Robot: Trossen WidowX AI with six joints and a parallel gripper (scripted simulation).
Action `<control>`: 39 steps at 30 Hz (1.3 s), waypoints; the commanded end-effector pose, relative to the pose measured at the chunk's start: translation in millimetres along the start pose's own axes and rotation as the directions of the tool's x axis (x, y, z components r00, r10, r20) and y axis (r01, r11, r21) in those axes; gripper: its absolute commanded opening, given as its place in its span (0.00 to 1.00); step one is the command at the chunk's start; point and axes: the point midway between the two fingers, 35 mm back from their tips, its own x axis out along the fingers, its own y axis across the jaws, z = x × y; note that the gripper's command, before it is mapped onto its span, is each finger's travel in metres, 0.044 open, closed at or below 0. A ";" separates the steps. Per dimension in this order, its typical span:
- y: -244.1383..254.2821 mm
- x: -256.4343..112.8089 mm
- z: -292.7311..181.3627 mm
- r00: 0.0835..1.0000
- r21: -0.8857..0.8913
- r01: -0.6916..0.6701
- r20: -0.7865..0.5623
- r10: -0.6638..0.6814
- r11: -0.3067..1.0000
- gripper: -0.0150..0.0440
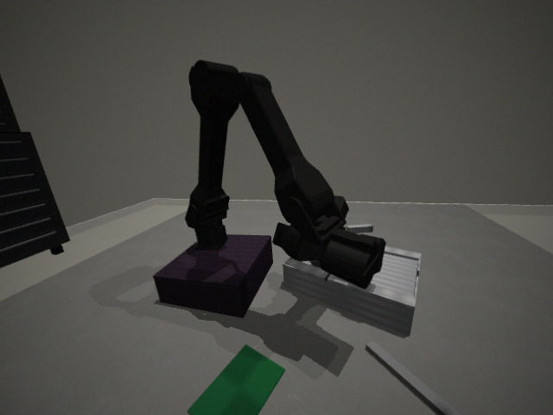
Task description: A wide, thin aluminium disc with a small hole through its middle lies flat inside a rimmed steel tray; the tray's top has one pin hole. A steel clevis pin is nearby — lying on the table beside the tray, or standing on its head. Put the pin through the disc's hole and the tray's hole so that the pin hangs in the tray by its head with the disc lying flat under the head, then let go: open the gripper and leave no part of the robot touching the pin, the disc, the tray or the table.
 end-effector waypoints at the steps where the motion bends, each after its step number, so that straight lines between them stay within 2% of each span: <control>1: 0.1 1.1 -2.2 1.000 0.000 -0.001 -0.002 0.001 1.000 0.25; 30: 0.0 1.8 -3.4 1.000 -0.001 0.001 0.000 -0.001 1.000 0.25; 36: 0.0 1.8 -3.4 1.000 -0.001 0.001 0.000 -0.001 1.000 0.52; 39: 0.0 1.8 -3.4 1.000 -0.001 0.001 0.000 -0.001 1.000 0.53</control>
